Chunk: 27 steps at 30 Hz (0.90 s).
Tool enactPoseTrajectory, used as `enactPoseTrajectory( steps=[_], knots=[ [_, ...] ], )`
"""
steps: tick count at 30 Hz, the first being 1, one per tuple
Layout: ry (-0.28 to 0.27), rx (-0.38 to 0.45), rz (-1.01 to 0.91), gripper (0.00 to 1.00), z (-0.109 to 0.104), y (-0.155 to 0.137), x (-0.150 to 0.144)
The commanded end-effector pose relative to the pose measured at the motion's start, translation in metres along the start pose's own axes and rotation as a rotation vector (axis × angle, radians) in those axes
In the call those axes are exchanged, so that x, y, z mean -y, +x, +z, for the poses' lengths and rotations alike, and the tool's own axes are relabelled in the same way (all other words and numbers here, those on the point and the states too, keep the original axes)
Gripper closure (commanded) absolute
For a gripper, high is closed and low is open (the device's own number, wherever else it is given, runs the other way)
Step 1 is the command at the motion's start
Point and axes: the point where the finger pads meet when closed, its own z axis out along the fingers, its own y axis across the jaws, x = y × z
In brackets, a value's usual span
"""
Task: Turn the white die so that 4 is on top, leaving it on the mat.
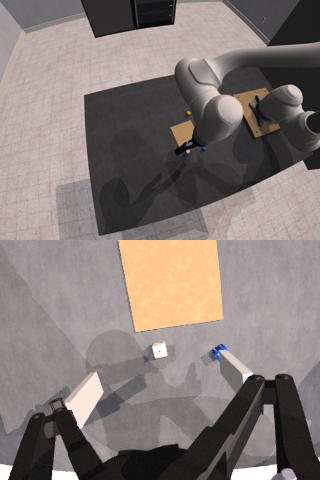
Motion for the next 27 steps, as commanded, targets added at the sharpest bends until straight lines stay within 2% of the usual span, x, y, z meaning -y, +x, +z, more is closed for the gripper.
enactPoseTrajectory(
  steps=[1, 5, 6, 27],
  knots=[
    [0.0, 0.004, -0.019, 0.0, 0.0001, 0.0001, 0.0],
    [0.0, 0.004, -0.029, 0.0, 0.0002, 0.0001, 0.0],
    [0.0, 0.004, -0.029, 0.79, 0.0002, 0.0001, 0.0],
    [0.0, 0.004, -0.029, 0.79, 0.0002, 0.0001, 0.0]
  ],
)
